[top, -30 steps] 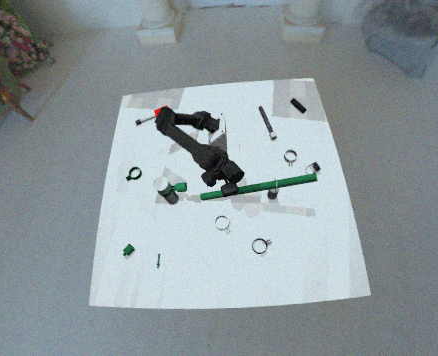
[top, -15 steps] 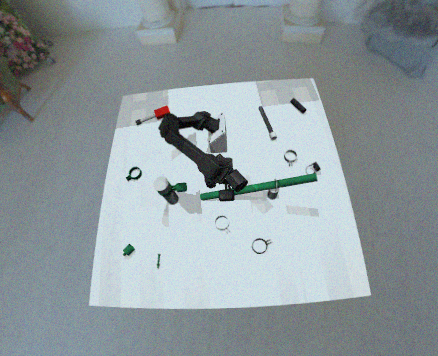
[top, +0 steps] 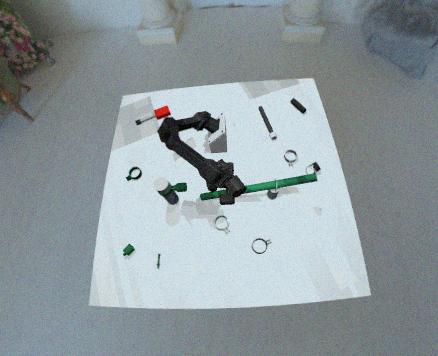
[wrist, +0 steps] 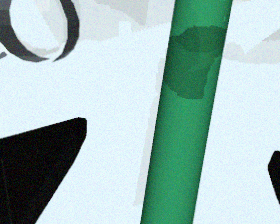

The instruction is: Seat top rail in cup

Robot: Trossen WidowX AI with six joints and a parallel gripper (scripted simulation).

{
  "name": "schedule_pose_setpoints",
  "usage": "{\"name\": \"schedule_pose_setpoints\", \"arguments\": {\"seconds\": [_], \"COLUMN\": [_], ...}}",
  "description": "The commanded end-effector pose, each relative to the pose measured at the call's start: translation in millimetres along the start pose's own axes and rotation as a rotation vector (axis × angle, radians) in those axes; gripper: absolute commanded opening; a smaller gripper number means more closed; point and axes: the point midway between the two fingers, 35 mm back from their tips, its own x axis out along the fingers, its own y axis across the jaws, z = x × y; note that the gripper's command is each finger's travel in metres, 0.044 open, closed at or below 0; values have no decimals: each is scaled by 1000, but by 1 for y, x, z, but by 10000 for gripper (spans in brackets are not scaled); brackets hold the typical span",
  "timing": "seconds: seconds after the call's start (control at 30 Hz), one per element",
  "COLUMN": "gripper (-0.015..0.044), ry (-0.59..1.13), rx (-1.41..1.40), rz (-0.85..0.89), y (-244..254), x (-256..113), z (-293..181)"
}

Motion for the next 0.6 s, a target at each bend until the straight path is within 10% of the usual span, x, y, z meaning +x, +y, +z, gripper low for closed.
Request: {"name": "schedule_pose_setpoints", "arguments": {"seconds": [0.0,0.57], "gripper": [440,440], "ry": [-8,-8], "rx": [-9,-9], "rz": [-12,-12], "y": [-2,-2], "x": [13,33], "z": [1,1]}}
